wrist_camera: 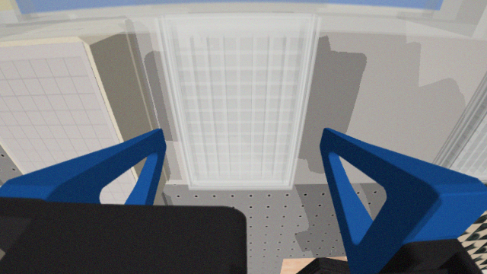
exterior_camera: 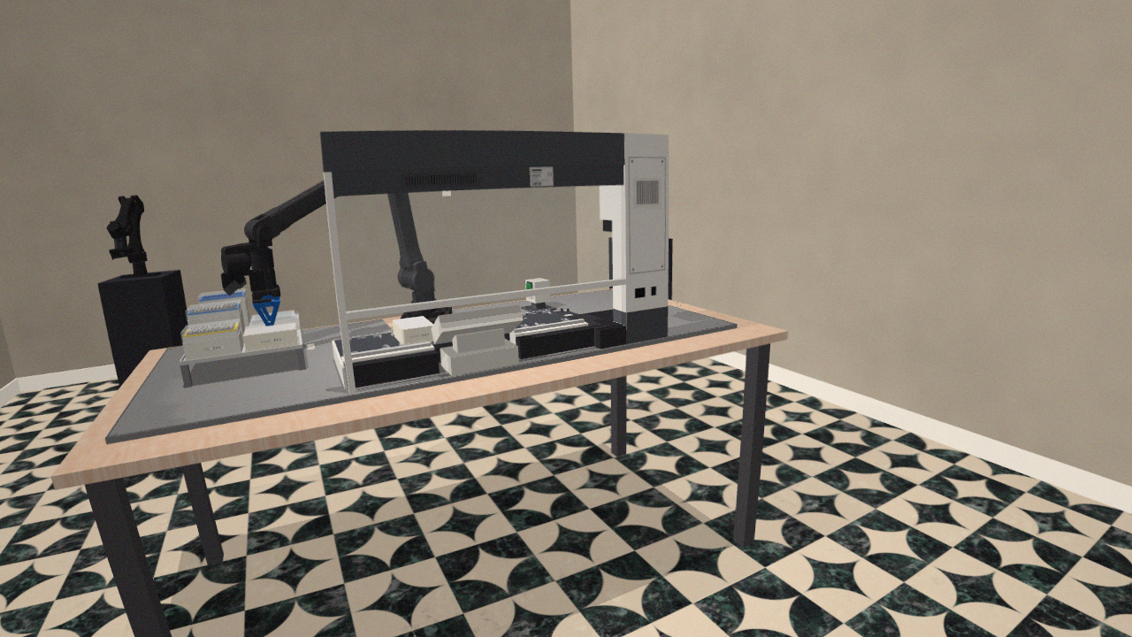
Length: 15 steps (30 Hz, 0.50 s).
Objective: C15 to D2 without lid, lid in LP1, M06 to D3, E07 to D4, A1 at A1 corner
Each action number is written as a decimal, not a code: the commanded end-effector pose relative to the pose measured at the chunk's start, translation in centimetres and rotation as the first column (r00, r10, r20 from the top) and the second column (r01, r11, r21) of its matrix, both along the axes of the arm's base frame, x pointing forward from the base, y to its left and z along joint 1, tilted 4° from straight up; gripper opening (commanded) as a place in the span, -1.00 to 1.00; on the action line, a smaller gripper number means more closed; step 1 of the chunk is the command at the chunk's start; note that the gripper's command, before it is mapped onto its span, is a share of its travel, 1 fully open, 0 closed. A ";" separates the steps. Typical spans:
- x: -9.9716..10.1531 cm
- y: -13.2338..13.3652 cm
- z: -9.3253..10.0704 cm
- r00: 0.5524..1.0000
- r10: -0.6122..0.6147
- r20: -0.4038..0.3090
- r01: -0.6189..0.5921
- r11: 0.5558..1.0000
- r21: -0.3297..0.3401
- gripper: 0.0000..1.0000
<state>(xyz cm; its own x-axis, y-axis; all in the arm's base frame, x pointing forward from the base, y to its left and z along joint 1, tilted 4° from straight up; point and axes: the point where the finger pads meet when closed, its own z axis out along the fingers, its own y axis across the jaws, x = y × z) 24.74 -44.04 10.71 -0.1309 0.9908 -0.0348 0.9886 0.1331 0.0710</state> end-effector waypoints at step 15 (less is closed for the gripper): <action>1.6 -0.9 -1.5 1.000 0.008 0.012 -0.008 1.000 -0.020 1.00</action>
